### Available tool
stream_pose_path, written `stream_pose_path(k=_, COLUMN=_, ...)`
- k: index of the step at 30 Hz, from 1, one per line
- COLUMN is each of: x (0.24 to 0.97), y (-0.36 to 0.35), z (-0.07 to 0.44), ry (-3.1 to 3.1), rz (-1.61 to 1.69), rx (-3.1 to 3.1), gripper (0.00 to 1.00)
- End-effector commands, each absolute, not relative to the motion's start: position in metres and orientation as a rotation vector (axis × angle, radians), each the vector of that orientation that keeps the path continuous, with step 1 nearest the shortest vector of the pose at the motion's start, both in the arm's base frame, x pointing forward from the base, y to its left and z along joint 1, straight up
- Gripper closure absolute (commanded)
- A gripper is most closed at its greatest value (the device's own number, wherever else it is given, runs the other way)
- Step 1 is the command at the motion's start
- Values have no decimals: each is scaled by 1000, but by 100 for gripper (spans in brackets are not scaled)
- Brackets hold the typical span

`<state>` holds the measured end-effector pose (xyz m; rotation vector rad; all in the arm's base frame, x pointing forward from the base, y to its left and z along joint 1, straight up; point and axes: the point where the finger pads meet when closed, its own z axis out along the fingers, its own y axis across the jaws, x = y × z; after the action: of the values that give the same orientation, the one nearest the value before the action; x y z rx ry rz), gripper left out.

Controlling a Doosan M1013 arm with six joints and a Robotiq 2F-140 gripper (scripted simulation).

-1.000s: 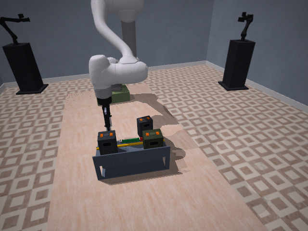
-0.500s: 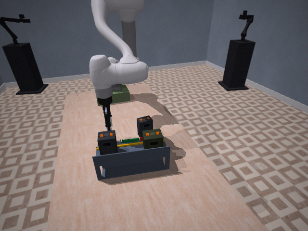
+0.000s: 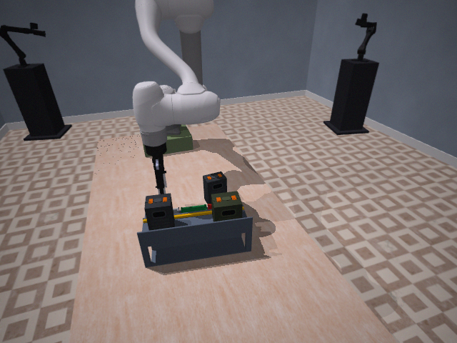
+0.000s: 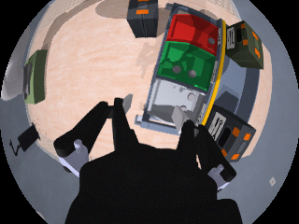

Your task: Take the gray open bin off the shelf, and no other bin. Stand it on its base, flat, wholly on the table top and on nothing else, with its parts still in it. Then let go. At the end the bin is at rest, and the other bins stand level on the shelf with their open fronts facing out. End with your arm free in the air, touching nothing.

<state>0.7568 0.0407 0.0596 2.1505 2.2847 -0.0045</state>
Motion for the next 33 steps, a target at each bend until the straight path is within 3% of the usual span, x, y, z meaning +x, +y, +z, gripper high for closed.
stream_pose_path(k=1, x=757, y=41, z=60, ry=2285, rz=-4, rx=2150, gripper=43)
stream_pose_path(k=8, x=756, y=42, z=30, ry=2285, rz=-4, rx=2150, gripper=43)
stream_pose_path(k=20, x=756, y=42, z=30, ry=2285, rz=-4, rx=2150, gripper=43)
stream_pose_path(k=25, x=756, y=43, z=-15, ry=2285, rz=-4, rx=2150, gripper=43)
stream_pose_path(k=33, x=756, y=43, z=-15, ry=2285, rz=-4, rx=2150, gripper=43)
